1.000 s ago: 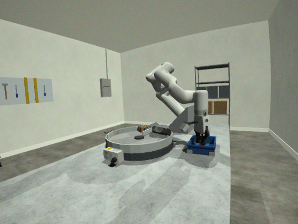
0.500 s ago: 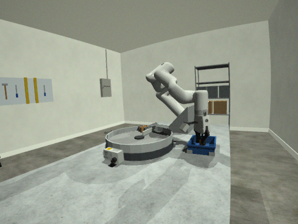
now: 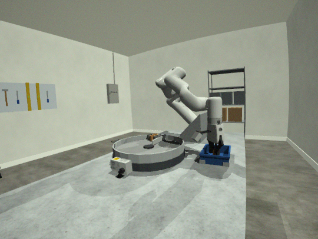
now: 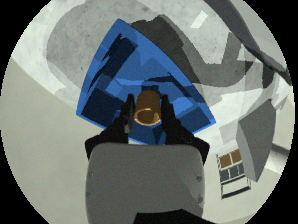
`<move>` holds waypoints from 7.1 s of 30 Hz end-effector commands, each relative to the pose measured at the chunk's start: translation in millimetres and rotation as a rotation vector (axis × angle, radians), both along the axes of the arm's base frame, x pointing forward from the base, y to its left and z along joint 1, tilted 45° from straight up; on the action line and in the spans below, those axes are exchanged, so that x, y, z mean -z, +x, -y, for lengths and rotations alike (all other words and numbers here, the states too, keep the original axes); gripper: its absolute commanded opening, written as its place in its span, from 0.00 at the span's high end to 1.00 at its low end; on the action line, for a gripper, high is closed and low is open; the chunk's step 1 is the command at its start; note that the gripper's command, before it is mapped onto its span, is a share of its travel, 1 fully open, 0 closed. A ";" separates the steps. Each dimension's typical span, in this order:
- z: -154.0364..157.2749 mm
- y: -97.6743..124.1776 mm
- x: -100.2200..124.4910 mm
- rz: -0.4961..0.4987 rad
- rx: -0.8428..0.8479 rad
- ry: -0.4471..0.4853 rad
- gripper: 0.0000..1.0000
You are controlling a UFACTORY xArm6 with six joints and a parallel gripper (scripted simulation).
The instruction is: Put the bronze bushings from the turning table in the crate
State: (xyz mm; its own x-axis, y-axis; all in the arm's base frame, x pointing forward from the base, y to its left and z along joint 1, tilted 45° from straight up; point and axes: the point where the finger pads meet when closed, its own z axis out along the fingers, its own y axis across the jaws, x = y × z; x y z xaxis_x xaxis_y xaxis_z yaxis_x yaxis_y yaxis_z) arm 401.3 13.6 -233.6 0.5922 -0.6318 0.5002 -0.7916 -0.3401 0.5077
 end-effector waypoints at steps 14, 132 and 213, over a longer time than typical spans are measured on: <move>-0.2 1.7 0.4 0.004 -0.002 0.002 1.00; -65.7 15.5 -65.9 0.004 -0.002 0.002 0.52; 183.9 -64.2 -334.0 0.256 0.555 0.501 0.89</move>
